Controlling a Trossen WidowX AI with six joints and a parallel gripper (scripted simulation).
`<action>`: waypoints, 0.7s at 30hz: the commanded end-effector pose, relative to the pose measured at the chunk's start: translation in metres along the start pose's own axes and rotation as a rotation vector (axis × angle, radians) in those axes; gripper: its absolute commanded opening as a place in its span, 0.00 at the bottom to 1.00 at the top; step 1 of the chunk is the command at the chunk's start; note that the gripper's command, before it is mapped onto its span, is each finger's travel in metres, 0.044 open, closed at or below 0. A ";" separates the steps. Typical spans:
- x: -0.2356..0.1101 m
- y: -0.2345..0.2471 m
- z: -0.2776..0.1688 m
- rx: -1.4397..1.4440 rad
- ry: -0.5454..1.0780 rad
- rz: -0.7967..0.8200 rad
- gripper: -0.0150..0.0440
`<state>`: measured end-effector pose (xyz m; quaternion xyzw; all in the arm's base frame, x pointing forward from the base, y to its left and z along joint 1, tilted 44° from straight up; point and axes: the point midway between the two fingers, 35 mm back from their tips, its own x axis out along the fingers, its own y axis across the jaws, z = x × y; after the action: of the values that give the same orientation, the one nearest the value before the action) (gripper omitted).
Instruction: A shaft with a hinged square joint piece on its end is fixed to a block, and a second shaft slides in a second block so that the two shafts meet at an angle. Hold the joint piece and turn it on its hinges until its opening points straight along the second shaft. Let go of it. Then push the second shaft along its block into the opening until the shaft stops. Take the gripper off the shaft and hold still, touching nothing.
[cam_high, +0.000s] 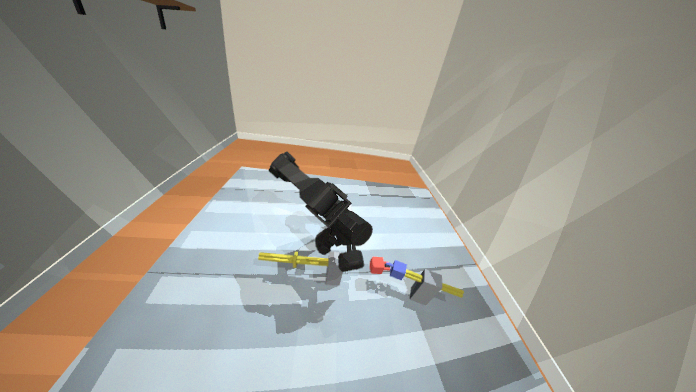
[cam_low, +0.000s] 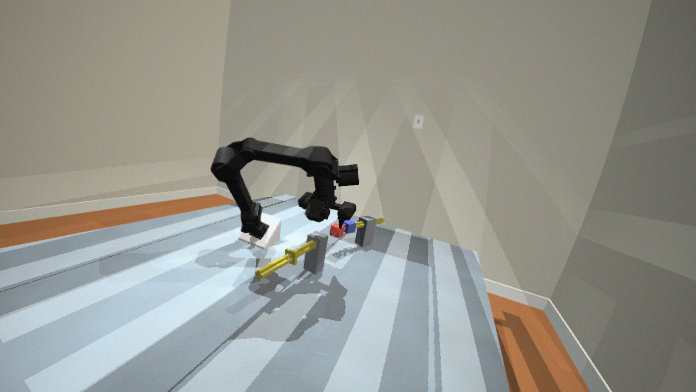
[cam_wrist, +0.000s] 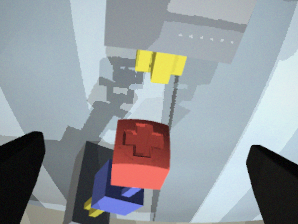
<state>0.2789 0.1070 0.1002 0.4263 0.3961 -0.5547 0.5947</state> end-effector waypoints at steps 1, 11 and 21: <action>-0.025 0.015 0.043 -0.050 -0.003 0.046 1.00; -0.110 -0.014 0.207 -0.333 -0.139 0.113 1.00; -0.110 -0.019 0.219 -0.312 -0.178 0.099 1.00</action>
<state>0.2511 -0.0618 0.2772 0.2977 0.4094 -0.4787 0.7174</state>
